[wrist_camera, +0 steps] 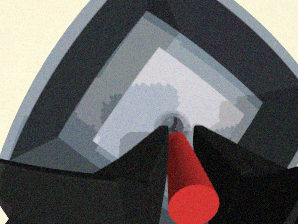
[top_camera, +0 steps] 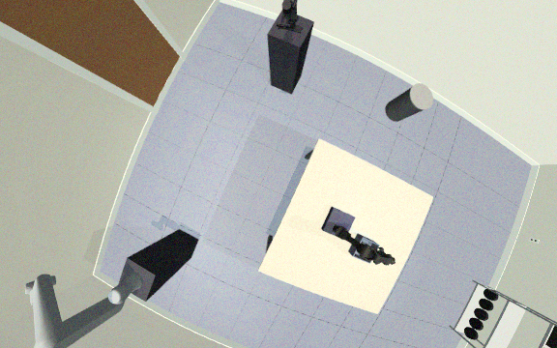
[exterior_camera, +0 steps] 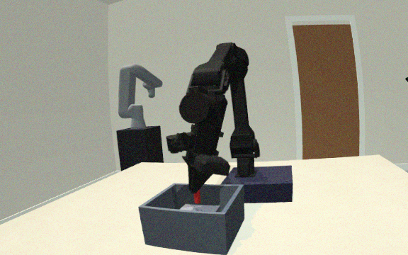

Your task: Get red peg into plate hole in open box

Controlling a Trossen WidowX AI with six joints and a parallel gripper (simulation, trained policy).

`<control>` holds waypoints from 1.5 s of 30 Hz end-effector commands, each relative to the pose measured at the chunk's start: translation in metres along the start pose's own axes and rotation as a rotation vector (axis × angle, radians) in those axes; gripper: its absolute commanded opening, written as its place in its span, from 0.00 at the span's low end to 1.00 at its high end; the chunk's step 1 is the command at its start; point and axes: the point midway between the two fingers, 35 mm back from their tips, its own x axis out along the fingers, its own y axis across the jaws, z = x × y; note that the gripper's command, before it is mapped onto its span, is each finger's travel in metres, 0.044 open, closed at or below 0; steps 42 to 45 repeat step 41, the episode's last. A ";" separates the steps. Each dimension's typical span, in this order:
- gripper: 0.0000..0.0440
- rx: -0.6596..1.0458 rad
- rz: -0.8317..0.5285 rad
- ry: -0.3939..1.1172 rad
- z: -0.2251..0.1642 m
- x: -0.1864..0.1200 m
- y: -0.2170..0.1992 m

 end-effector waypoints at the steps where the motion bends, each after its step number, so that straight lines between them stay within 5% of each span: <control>1: 0.01 -0.028 0.010 0.025 0.003 0.012 0.003; 11: 0.49 -0.081 0.023 0.107 0.008 0.041 0.009; 20: 1.00 -0.095 0.097 0.144 0.030 0.034 0.032; 31: 1.00 -0.134 0.250 0.144 0.052 0.011 0.077; 45: 1.00 -0.137 0.259 0.142 0.053 0.009 0.080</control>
